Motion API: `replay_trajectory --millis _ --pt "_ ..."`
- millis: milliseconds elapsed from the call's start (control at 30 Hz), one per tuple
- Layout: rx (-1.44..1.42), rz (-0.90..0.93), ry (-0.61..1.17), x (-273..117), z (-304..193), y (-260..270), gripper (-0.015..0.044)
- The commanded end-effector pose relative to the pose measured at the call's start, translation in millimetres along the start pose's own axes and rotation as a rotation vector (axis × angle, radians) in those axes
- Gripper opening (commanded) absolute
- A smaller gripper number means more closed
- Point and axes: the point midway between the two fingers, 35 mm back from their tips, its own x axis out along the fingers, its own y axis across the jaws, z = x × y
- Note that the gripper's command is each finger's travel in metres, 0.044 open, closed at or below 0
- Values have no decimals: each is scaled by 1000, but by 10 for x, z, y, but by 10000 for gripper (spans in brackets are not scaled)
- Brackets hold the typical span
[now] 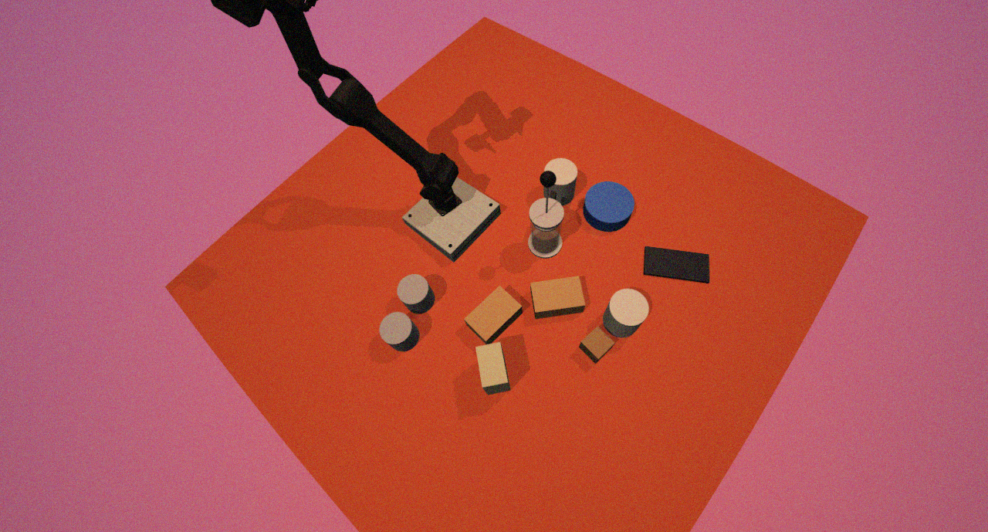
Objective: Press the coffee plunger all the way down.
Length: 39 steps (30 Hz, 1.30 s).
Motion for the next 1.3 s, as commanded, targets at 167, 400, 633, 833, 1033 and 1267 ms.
replay_trajectory --millis 167,400,633,833,1033,1267 --pt "208 -67 -106 102 448 -252 440" --pt "637 -57 -393 198 1447 -540 440" --pt "947 92 -604 171 2201 -568 440" --pt "1201 302 -752 69 2801 -496 440" --pt "1448 595 -853 -107 3383 -348 440" --pt "1713 1035 -861 -393 3988 -96 440"
